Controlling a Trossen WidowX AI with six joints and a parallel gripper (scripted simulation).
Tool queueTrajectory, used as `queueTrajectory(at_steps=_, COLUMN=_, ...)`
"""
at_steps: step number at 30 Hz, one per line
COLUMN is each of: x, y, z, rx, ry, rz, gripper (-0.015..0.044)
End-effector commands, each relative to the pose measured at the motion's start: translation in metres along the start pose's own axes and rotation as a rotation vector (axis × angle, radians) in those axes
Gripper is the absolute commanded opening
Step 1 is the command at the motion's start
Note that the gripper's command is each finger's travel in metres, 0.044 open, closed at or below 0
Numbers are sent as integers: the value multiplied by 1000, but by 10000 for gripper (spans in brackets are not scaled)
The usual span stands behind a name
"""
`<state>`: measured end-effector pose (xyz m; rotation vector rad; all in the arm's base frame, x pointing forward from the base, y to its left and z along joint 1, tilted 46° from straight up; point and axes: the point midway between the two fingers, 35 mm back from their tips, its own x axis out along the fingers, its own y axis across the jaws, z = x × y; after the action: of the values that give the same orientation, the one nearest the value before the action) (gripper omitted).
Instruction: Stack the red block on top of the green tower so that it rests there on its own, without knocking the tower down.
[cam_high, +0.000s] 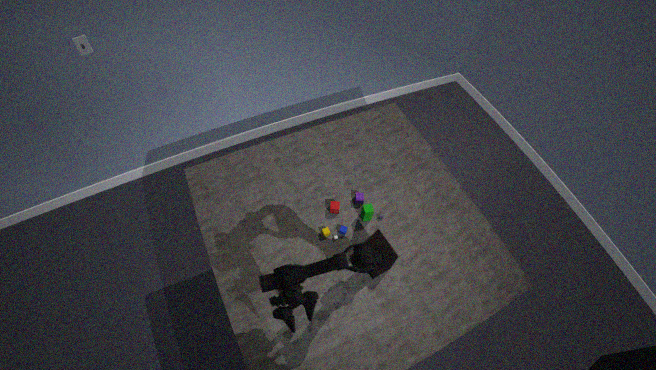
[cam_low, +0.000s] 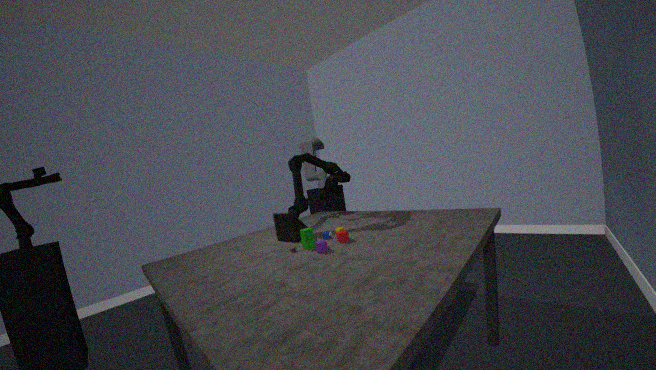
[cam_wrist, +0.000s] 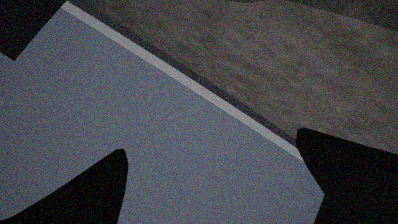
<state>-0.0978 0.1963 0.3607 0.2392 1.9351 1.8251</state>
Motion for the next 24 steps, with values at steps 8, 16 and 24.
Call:
queueTrajectory(at_steps=8, x=-42, y=-38, z=95, rx=80, ry=-297, rz=-115, gripper=440)
queueTrajectory(at_steps=16, x=-93, y=-83, z=146, rx=187, ry=-474, rz=-188, gripper=440)
queueTrajectory(at_steps=24, x=-154, y=-134, z=174, rx=322, ry=-634, rz=-250, gripper=440)
